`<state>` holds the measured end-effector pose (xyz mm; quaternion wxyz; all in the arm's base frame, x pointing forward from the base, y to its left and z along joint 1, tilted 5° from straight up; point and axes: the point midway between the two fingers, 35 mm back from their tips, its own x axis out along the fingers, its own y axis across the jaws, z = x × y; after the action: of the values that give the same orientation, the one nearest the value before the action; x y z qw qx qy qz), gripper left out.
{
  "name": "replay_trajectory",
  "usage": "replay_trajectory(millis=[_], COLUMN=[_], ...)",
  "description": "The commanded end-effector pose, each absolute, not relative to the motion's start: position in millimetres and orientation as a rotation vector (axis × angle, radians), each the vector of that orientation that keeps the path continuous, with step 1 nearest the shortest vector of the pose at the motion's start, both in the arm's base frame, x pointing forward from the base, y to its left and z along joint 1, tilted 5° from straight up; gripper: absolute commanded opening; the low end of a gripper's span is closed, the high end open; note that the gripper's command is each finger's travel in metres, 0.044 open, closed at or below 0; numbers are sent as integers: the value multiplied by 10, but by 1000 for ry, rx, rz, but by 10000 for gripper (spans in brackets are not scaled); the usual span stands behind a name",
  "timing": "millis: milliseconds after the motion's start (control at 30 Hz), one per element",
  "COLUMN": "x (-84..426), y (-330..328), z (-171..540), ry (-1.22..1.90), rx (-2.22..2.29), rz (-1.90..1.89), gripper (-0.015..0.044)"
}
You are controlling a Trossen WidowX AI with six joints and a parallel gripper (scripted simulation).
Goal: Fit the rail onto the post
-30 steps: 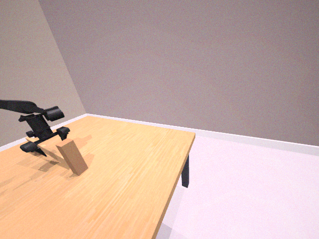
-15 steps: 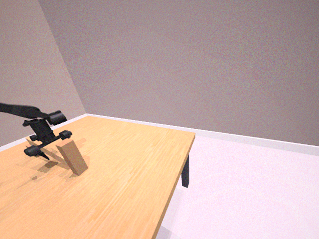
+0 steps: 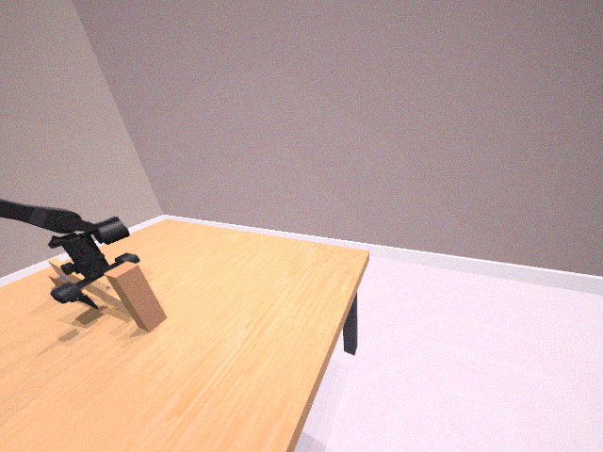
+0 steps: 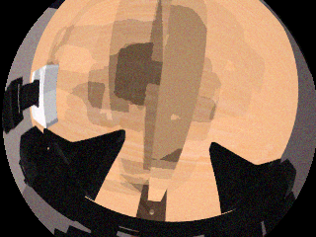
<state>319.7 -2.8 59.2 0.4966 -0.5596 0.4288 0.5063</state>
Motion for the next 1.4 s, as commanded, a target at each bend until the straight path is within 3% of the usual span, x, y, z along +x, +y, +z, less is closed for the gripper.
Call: replay_trajectory(millis=[0,233,700,967,1367], x=[3181,3180,3180,3180,3178], y=[-33,-30,-30,-30,-23], z=[511,426,426,426,438], ry=[1051,1051,1051,1051,1051], rx=[-1351,-1351,-1351,-1351,-1351], rz=[1228,1228,1228,1228,1228], gripper=[440,440,72,0,0])
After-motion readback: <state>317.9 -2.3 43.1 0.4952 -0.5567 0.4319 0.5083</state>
